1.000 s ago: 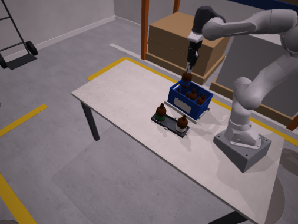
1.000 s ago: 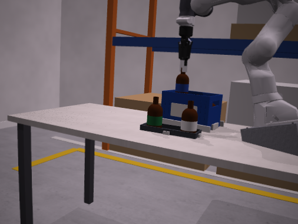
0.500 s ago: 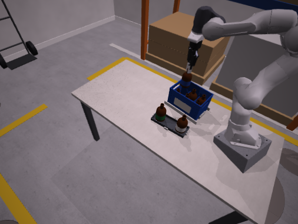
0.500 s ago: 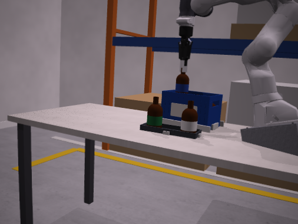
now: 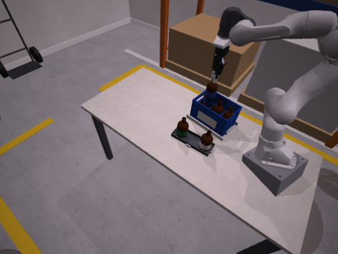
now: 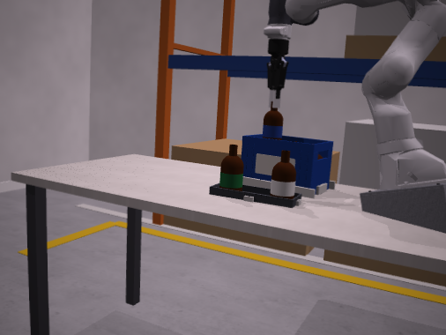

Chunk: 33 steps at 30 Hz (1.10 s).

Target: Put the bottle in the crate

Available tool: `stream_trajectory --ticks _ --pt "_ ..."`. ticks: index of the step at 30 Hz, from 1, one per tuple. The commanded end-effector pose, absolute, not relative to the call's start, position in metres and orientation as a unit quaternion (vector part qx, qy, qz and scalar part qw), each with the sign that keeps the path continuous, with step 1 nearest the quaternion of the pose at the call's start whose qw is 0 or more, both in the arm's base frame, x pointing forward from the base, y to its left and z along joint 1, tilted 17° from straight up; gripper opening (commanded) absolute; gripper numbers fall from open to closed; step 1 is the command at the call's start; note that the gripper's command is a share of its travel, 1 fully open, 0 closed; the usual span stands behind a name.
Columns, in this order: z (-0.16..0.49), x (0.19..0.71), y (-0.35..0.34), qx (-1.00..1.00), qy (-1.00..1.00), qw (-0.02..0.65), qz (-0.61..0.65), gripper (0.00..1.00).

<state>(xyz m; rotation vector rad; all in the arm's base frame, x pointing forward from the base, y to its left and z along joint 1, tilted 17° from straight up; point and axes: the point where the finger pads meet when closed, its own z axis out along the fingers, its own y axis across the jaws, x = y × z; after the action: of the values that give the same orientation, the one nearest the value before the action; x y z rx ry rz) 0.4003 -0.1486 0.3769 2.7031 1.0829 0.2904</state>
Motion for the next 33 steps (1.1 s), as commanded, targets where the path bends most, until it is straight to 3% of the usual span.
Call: stream_trajectory --ticks 1,33 --pt "0.3781 0.4012 -0.1505 0.919 0.366 0.109 0.101 0.0" --pt "0.3728 0.4027 -0.1512 0.919 0.366 0.109 0.101 0.0"
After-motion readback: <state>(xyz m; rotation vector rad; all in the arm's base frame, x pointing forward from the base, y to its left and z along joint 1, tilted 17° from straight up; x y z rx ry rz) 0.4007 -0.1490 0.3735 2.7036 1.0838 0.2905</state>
